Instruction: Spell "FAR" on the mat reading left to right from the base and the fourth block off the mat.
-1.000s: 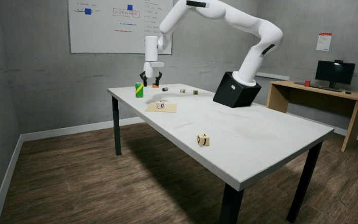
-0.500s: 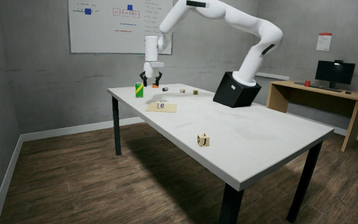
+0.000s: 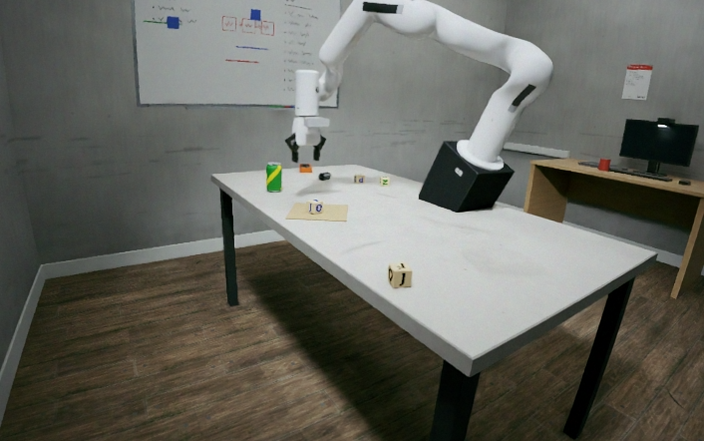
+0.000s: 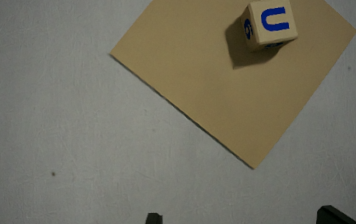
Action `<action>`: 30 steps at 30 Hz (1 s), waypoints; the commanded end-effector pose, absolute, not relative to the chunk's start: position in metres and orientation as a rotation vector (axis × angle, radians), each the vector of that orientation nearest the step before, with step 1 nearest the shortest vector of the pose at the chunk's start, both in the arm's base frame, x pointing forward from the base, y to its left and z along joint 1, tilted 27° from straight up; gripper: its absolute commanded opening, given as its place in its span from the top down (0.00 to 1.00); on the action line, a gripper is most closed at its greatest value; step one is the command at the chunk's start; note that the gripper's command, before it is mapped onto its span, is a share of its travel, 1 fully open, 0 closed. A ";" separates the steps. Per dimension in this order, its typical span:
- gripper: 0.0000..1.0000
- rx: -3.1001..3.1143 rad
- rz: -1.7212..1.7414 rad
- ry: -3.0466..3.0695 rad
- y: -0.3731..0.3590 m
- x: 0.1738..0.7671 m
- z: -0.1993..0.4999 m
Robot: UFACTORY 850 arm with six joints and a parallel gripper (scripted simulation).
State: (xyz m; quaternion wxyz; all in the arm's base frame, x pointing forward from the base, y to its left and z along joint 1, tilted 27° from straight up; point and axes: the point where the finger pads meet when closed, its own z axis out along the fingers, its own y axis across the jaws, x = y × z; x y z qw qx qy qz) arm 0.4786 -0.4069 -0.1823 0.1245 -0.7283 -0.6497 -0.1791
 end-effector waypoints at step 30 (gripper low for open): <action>0.00 -2.120 -0.513 -1.891 -0.502 0.129 -0.268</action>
